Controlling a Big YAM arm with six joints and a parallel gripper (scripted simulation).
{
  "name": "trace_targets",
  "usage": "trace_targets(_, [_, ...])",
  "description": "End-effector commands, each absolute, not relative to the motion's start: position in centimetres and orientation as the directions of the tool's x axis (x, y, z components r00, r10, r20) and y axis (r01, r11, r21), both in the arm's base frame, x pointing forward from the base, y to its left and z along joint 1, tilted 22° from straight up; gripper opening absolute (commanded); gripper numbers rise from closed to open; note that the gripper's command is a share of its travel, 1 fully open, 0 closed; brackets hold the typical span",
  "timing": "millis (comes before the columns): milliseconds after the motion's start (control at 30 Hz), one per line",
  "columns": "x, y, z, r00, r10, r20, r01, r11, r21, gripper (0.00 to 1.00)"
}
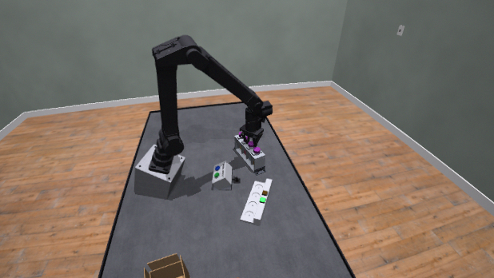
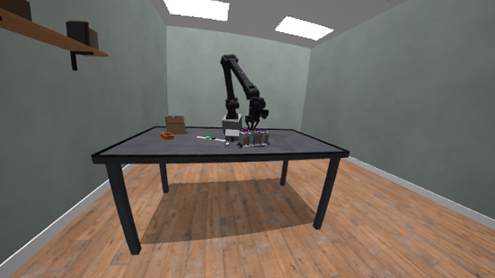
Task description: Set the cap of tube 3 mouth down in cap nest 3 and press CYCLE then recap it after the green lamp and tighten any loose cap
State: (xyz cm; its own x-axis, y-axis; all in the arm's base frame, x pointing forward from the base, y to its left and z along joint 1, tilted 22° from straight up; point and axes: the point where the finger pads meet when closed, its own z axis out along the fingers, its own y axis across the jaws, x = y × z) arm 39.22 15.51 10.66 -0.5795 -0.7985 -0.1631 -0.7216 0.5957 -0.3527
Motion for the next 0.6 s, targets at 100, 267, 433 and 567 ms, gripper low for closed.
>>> trace_targets(100, [39.88,16.85,12.55,-0.286,-0.956,-0.063,-0.870,0.286,-0.401,0.49])
trace_targets(267, [39.81,16.78,12.50,-0.144,-0.990,0.003,-0.905,0.131,-0.405,0.49])
trace_targets(433, [39.71,16.76,12.45,0.002,-0.998,0.068,-0.917,-0.029,-0.399,0.49])
trace_targets(567, [39.62,16.73,12.39,0.149,-0.980,0.131,-0.905,-0.188,-0.382,0.49])
